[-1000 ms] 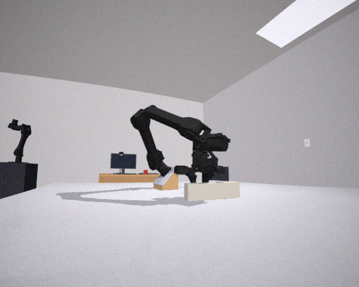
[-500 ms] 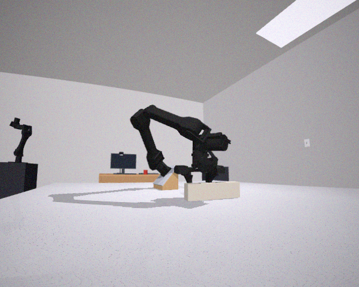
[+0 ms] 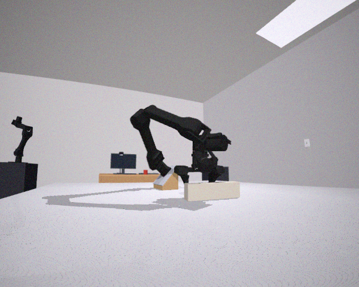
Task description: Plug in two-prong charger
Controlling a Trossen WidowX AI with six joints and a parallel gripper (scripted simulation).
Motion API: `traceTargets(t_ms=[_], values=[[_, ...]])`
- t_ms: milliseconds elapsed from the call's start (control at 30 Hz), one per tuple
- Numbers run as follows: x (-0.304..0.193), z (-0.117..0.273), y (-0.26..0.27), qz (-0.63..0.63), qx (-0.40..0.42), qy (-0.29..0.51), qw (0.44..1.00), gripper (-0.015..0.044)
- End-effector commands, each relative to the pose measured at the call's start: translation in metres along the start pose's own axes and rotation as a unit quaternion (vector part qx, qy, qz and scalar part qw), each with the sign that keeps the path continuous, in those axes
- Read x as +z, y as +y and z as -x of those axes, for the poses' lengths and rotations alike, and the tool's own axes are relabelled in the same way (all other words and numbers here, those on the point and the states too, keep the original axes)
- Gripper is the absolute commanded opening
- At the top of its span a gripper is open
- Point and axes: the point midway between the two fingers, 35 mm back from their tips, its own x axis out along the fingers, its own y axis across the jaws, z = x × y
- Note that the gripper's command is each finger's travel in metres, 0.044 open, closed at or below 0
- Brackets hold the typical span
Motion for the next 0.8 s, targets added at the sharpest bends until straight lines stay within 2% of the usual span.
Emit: traceTargets(t_ms=[0, 767], values=[[-0.0008, 0.0007, -0.0008, -0.004, 0.0, -0.003, 1.0, 0.044], [-0.0077, -0.0001, -0.0006, -0.008, -0.001, -0.009, 1.0, 0.044]])
